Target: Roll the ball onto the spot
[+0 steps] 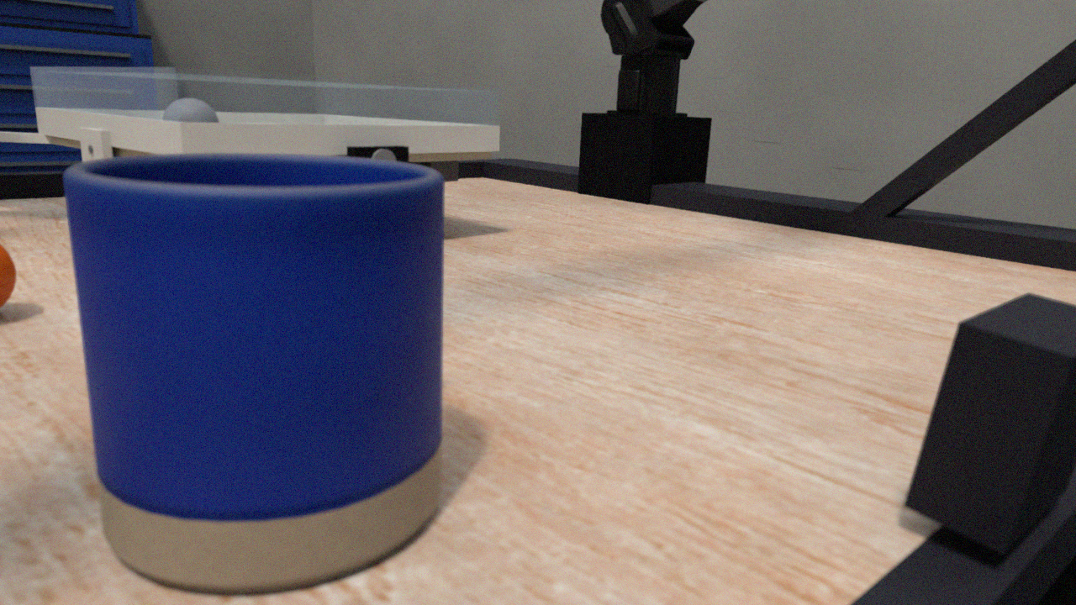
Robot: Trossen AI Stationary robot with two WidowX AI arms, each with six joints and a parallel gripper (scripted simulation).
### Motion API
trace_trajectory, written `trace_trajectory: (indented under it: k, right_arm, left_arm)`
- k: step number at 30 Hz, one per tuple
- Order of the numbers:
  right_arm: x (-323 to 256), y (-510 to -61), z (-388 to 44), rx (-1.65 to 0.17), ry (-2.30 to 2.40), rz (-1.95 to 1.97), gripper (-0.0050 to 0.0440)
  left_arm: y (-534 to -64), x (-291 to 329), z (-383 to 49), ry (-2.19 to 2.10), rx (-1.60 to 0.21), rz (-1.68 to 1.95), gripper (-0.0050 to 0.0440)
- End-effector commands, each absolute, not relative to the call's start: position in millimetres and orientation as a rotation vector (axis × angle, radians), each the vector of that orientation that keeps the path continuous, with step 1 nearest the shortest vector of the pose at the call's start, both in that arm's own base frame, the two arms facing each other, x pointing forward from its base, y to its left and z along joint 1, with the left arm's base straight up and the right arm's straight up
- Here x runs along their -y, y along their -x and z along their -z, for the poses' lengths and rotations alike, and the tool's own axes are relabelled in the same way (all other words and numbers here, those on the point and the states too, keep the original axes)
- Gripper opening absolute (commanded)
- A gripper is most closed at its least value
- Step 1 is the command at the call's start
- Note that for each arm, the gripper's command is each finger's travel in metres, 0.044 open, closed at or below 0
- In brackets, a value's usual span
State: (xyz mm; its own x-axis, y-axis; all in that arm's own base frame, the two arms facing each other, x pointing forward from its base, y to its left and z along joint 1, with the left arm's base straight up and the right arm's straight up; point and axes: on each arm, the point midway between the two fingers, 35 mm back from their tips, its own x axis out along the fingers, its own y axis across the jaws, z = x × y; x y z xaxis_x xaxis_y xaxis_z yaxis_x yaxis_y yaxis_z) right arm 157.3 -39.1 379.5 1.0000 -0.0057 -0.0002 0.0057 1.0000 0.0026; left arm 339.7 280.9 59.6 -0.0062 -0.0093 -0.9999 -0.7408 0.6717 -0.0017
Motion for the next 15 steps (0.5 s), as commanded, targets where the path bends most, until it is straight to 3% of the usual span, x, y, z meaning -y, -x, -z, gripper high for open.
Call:
trace_trajectory:
  k: [1, 15]
  right_arm:
    - [41.2, -157.3, -380.9, 0.000, 0.000, 0.008, 0.0400]
    - [41.2, -157.3, -380.9, 0.000, 0.000, 0.008, 0.0400]
  left_arm:
    - [-346.3, -287.5, -84.7, 0.632, -1.409, -0.667, -0.0050]
    - [-339.3, -283.7, -78.7, 0.638, -1.424, -0.660, -0.0050]
